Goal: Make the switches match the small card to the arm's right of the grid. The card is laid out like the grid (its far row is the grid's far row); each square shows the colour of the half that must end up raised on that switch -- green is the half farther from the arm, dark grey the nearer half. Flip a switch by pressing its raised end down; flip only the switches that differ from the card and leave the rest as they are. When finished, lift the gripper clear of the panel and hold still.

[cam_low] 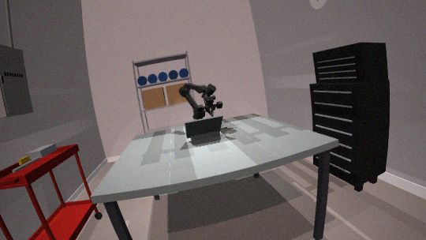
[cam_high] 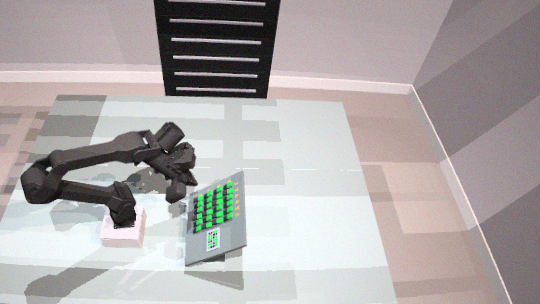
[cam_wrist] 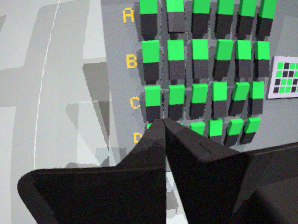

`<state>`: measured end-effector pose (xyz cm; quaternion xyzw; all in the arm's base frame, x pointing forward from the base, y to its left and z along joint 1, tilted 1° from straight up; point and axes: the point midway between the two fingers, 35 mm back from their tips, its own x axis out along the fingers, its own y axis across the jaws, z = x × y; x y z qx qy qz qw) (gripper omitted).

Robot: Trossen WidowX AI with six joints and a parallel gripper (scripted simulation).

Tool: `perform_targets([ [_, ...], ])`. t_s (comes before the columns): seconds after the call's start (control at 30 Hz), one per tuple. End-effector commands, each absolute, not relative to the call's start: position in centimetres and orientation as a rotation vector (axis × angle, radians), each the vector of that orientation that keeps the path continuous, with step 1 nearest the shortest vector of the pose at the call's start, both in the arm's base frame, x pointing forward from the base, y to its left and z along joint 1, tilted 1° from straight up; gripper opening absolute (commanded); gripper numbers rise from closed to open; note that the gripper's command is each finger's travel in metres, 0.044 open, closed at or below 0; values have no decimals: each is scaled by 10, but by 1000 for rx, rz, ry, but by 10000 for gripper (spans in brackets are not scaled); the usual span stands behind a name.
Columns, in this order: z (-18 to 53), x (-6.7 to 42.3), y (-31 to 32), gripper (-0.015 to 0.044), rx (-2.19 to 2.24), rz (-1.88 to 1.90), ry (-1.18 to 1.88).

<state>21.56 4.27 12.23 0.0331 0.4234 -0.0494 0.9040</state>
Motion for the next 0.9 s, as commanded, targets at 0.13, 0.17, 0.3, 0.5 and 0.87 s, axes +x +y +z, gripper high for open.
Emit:
perform_targets([
  [0.13, 96, 236, 42, 0, 76, -115, 888],
  [0.17, 96, 236, 42, 0, 76, -115, 888],
  [0.3, 96, 236, 42, 0, 76, -115, 888],
  [0.5, 88, 242, 41, 0, 76, -115, 887],
  [0.87, 79, 250, 40, 0, 76, -116, 887],
])
